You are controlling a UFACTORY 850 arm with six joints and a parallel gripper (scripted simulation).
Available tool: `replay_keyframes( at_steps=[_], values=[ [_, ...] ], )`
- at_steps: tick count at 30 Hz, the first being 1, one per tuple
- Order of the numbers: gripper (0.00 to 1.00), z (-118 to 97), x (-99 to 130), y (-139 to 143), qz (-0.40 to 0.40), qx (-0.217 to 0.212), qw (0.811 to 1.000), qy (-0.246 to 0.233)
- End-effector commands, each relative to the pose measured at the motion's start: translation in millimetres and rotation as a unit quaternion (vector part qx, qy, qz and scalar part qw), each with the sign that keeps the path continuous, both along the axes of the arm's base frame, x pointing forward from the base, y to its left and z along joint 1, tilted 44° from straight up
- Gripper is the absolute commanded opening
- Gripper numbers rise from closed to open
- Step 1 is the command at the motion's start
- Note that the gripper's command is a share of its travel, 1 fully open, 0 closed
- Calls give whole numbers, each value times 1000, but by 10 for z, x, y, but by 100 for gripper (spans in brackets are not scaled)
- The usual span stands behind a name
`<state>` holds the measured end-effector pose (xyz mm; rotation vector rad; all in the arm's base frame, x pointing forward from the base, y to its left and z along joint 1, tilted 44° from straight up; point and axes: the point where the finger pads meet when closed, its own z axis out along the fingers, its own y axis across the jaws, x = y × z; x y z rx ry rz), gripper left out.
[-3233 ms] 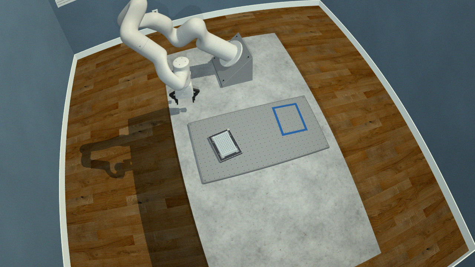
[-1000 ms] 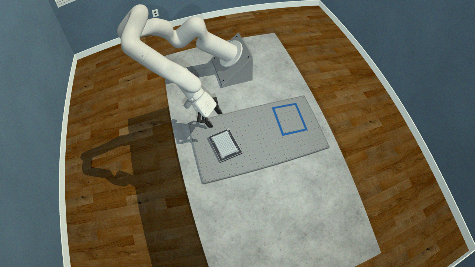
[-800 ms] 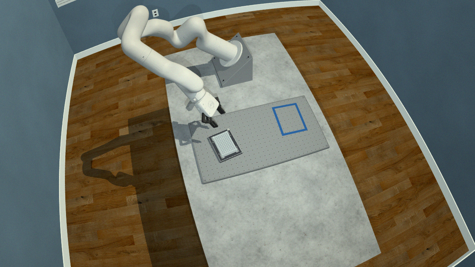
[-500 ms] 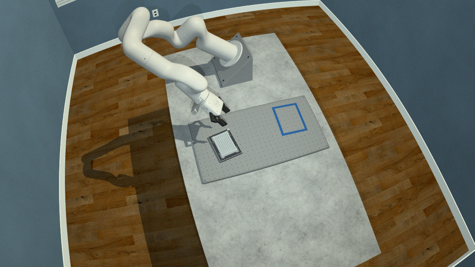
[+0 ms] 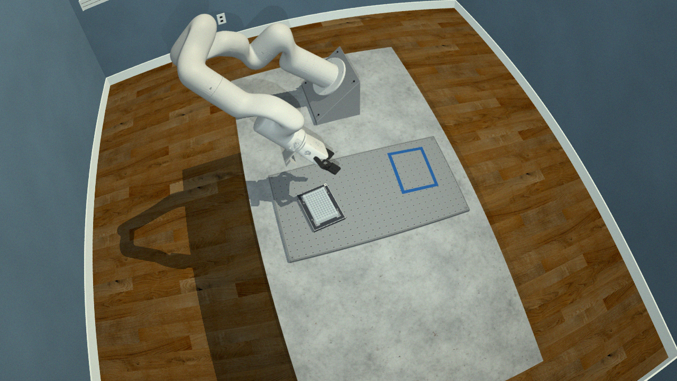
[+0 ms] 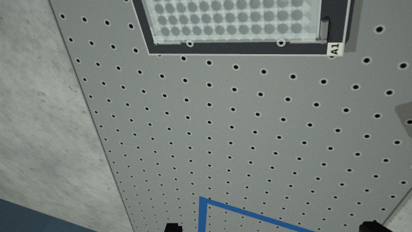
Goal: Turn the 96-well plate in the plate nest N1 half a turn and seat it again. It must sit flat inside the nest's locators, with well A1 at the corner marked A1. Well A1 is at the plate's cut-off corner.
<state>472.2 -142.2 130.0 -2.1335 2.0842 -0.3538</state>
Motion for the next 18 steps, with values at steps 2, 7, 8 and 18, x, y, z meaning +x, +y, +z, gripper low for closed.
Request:
replay_keyframes(
  at_steps=[2, 7, 8, 18],
  values=[
    [100, -39, -1, 50, 50, -8, 998, 30],
    [100, -122, -50, 86, 123, -20, 990, 69],
    [100, -122, -50, 85, 137, -22, 987, 76],
    [100, -180, -97, 36, 257, -53, 954, 145]
  ],
)
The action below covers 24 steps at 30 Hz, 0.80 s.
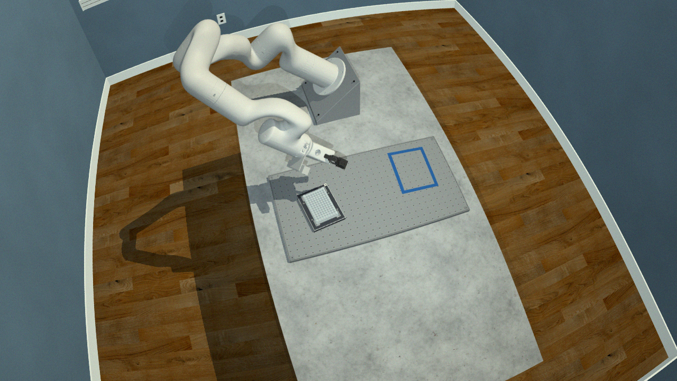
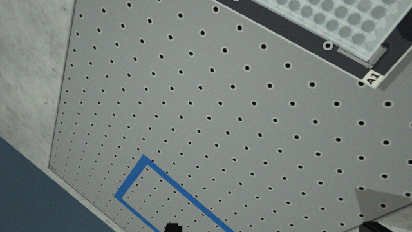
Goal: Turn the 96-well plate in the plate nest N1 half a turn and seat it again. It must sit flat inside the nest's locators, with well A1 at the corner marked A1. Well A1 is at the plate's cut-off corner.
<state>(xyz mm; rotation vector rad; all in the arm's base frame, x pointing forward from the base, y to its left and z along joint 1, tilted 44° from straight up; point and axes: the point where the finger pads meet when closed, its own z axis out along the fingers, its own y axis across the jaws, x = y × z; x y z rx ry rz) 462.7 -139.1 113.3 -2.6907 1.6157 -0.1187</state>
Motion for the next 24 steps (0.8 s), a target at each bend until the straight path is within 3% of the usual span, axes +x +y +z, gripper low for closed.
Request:
replay_keyframes(
  at_steps=[1, 18, 24],
  values=[
    [100, -12, -2, 4, 35, -33, 998, 31],
    [100, -18, 17, -313, 231, -117, 956, 140],
    [100, 45, 125, -540, 303, -162, 921, 183]
  ],
)
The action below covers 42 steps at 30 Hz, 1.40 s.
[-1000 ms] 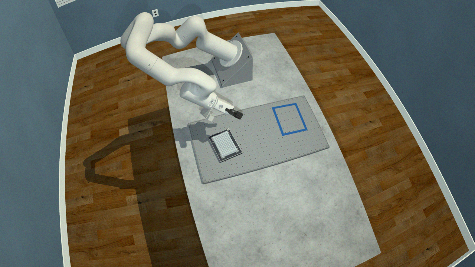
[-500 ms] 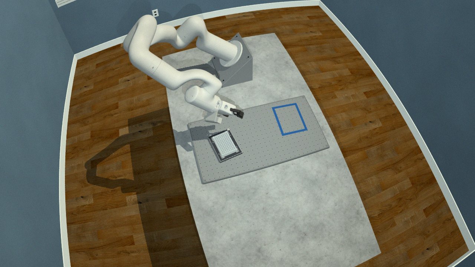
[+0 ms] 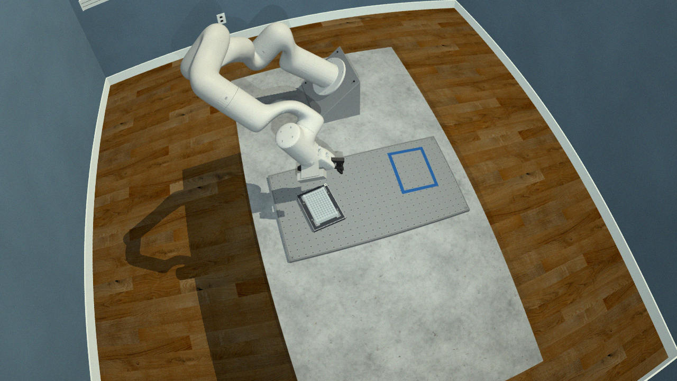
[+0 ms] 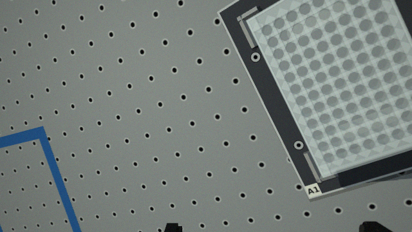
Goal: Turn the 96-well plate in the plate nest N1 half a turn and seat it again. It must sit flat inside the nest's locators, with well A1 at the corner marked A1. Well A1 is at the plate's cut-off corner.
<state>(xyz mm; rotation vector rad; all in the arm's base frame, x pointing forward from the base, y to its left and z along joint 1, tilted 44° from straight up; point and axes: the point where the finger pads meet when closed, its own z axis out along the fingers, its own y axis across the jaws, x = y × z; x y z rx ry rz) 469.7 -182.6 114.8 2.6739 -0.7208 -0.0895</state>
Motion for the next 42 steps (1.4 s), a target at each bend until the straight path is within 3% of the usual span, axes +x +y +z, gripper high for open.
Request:
replay_keyframes(
  at_steps=[1, 9, 11, 17, 33, 42],
  values=[
    [100, 30, 55, -105, 58, -38, 997, 31],
    [100, 160, 280, -371, 156, -110, 978, 83],
    [100, 160, 280, -371, 156, -110, 978, 83],
    [100, 284, 496, -538, 225, -169, 953, 116],
    [100, 298, 519, -556, 225, -169, 953, 116],
    [100, 190, 503, -659, 225, -169, 953, 116]
  ],
)
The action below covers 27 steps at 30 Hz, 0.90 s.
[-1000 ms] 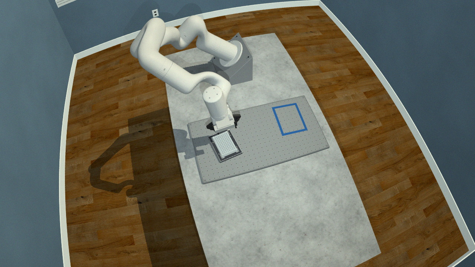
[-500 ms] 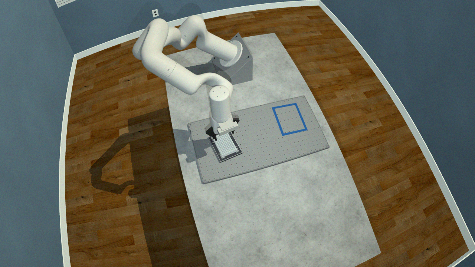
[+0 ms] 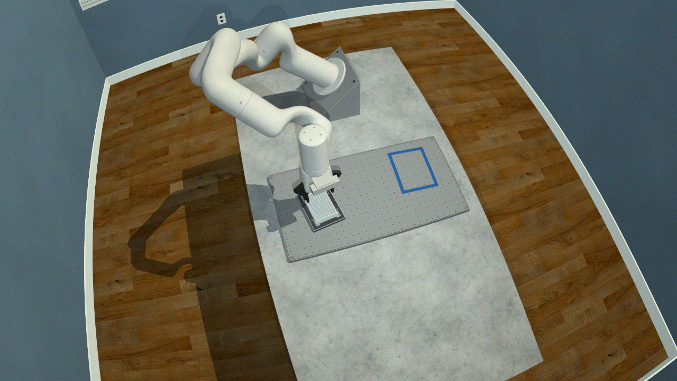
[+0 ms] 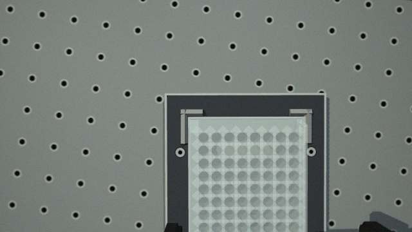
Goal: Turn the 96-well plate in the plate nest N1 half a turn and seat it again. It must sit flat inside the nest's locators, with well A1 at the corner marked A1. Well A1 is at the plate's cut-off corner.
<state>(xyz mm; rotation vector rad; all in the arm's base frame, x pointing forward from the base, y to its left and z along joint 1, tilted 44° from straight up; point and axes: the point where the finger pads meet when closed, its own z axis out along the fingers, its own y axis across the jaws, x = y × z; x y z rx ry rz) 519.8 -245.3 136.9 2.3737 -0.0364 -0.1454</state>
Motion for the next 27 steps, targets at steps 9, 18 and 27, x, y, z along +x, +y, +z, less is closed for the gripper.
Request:
replay_keyframes(
  at_steps=[9, 18, 27],
  values=[
    [100, -114, -11, -113, 0, 0, 1000, -1],
    [100, -222, -29, -216, 0, 0, 1000, -1],
    [100, -305, -42, -296, 0, 0, 1000, -1]
  ],
)
